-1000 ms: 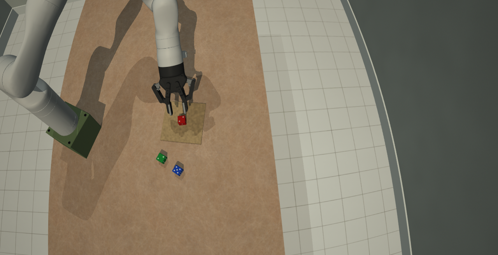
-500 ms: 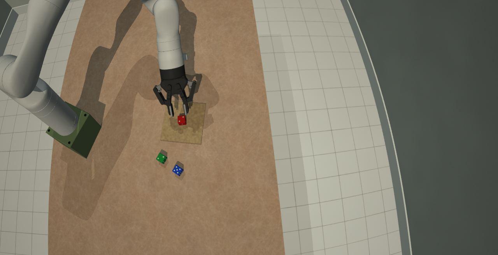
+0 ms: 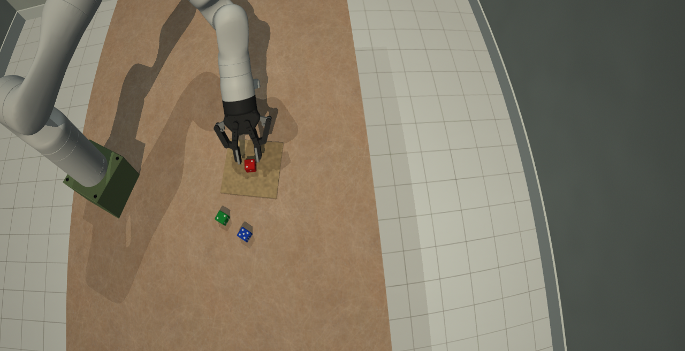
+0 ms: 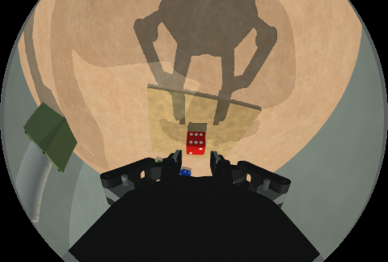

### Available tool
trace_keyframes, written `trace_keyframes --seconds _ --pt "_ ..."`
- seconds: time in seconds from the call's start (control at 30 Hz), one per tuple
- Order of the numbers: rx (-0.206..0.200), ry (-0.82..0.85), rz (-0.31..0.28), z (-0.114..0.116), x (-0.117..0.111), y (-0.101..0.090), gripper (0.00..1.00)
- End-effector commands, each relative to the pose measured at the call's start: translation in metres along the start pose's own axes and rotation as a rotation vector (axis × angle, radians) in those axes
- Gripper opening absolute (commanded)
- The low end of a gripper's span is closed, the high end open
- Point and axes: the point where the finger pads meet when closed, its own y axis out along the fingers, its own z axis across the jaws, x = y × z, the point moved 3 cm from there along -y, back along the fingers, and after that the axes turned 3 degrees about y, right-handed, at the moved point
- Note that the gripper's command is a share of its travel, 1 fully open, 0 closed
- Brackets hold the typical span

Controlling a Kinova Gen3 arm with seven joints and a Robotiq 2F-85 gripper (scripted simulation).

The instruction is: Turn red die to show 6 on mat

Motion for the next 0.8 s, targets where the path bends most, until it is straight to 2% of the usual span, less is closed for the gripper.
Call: trace_keyframes --seconds 0.0,0.4,0.77 --pt "-0.002 -0.001 -0.006 0.000 0.000 0.003 0.41" --pt "-0.002 -0.001 -0.006 -0.001 -0.012 0.016 0.41" --pt "-0.002 -0.001 -0.006 -0.001 -0.016 0.019 0.41"
